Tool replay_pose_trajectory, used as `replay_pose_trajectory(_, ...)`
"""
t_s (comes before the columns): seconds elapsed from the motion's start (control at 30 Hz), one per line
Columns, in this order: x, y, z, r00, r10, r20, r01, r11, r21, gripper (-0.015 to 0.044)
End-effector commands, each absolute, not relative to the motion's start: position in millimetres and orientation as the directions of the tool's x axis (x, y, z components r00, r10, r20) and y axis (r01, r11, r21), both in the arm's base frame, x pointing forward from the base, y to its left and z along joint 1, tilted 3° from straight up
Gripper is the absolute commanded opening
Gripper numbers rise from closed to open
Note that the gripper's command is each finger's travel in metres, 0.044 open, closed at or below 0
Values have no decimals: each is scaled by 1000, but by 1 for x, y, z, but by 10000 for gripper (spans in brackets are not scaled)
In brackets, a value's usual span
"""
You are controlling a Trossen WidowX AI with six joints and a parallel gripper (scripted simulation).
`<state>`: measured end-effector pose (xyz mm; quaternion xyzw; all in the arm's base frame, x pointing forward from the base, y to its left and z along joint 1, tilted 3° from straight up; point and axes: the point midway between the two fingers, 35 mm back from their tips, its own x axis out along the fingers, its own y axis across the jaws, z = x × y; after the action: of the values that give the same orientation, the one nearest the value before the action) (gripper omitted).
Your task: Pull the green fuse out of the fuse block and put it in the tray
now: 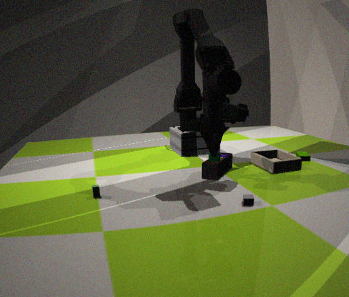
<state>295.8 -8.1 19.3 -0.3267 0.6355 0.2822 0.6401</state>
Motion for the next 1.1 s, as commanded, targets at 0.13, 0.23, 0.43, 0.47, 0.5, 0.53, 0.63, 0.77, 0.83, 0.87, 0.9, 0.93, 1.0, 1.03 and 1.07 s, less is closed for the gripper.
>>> replay_pose_trajectory(0.13,296,-7,25,36,-51,-998,-775,629,-60,0)
replay_pose_trajectory(0.23,296,-7,27,36,-51,-998,-775,629,-60,0)
replay_pose_trajectory(0.43,295,-7,30,36,-51,-998,-775,629,-60,0)
replay_pose_trajectory(0.47,295,-7,30,36,-51,-998,-775,629,-60,0)
replay_pose_trajectory(0.5,295,-7,31,36,-51,-998,-775,629,-60,0)
replay_pose_trajectory(0.53,295,-7,31,36,-51,-998,-775,629,-59,0)
replay_pose_trajectory(0.63,295,-7,33,35,-50,-998,-775,629,-59,0)
replay_pose_trajectory(0.77,295,-7,35,35,-50,-998,-775,629,-59,0)
replay_pose_trajectory(0.83,295,-7,36,35,-50,-998,-775,629,-59,0)
replay_pose_trajectory(0.87,295,-7,36,35,-50,-998,-775,629,-59,0)
replay_pose_trajectory(0.9,295,-7,37,35,-50,-998,-775,629,-59,0)
replay_pose_trajectory(0.93,295,-7,37,35,-50,-998,-775,629,-59,0)
replay_pose_trajectory(1.0,295,-7,38,35,-50,-998,-775,629,-59,0)
replay_pose_trajectory(1.03,295,-7,39,35,-50,-998,-775,629,-59,0)
replay_pose_trajectory(1.07,295,-6,39,35,-50,-998,-775,629,-59,0)
